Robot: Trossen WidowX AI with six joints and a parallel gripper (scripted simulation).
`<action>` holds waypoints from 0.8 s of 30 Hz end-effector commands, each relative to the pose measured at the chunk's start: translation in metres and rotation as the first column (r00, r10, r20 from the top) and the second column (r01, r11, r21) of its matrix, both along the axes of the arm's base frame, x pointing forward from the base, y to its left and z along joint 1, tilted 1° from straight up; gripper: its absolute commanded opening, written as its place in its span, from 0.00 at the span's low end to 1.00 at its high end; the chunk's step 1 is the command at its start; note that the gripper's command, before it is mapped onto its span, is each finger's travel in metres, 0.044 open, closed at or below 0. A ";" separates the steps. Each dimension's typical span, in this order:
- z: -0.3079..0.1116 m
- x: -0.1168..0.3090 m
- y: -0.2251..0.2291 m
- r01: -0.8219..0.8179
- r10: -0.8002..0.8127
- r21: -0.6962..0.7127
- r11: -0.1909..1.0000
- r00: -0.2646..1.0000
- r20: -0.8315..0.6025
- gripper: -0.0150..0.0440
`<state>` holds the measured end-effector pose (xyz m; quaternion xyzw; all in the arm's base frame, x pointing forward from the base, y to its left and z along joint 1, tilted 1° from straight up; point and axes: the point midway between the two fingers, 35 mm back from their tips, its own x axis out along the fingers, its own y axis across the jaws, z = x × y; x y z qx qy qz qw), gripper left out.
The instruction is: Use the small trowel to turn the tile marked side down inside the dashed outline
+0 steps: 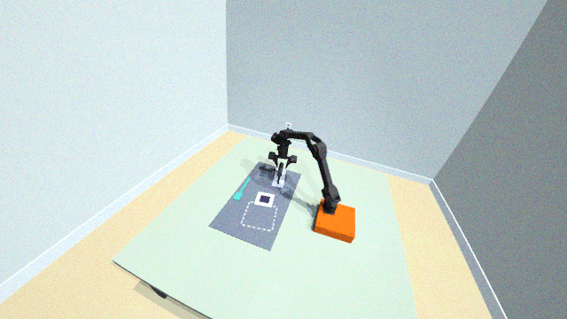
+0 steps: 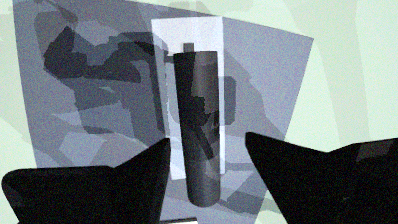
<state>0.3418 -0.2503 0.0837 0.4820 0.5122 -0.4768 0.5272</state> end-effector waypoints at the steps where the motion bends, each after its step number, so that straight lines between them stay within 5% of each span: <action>1: 0.022 0.000 0.000 0.004 -0.004 -0.012 1.000 1.000 0.020 0.71; 10: 0.030 0.001 -0.002 0.004 -0.003 -0.015 1.000 0.999 0.052 0.76; 24: -0.004 -0.012 -0.005 -0.010 -0.019 0.059 0.998 0.881 0.472 0.76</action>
